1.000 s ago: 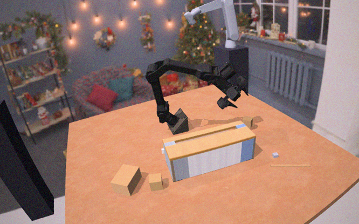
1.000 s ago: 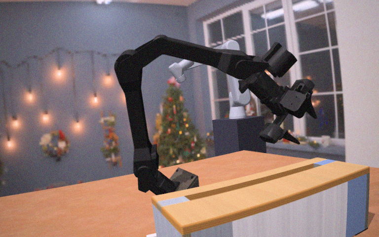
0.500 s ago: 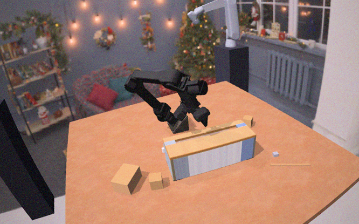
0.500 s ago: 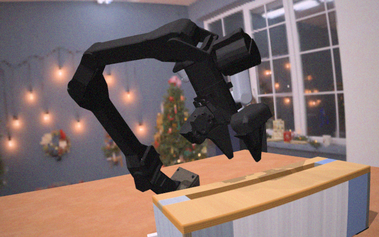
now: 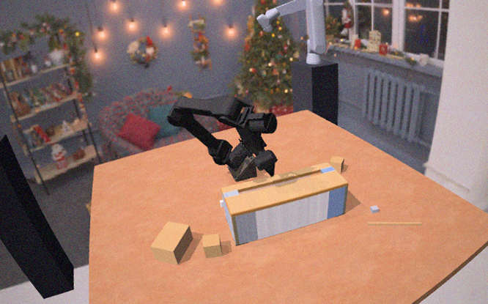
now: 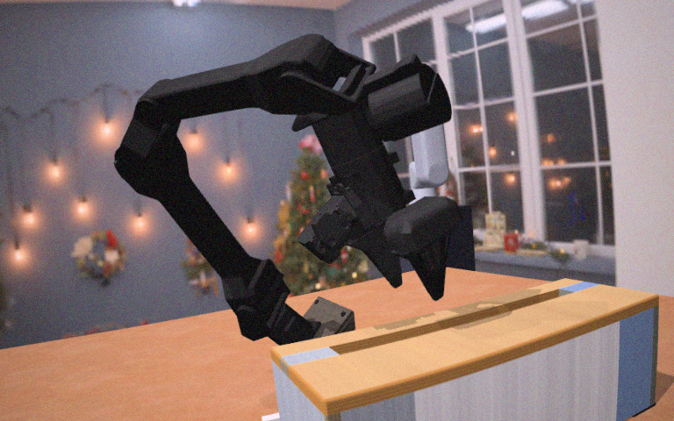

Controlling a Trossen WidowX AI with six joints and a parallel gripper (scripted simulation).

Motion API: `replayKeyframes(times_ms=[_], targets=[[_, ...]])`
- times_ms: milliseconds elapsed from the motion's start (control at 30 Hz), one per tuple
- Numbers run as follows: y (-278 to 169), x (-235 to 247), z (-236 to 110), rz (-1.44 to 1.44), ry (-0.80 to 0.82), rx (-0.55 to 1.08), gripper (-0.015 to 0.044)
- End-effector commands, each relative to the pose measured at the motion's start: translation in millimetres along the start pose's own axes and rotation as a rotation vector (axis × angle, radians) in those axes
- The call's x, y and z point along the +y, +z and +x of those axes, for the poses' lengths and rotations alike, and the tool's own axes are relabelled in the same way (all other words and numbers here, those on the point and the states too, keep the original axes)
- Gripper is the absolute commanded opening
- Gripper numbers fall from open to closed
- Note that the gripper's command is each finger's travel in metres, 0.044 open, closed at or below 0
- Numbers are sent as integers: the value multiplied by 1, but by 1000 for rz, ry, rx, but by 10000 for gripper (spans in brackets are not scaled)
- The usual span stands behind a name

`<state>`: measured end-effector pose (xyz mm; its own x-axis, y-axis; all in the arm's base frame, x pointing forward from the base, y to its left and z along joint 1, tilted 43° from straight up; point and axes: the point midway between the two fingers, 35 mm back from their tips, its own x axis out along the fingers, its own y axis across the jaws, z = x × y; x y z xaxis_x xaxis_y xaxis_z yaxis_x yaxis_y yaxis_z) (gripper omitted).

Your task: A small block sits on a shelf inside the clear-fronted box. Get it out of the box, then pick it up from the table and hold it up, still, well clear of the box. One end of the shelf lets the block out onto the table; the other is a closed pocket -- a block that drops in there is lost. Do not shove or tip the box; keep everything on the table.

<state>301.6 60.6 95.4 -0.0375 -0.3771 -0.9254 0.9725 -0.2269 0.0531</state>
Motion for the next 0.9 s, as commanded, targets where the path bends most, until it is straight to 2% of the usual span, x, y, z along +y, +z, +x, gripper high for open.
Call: replayKeyframes(times_ms=[0,867], targets=[[3,-1,8,-3,-7,-8,400],[13,2,49,-2,-6,-9,400]])
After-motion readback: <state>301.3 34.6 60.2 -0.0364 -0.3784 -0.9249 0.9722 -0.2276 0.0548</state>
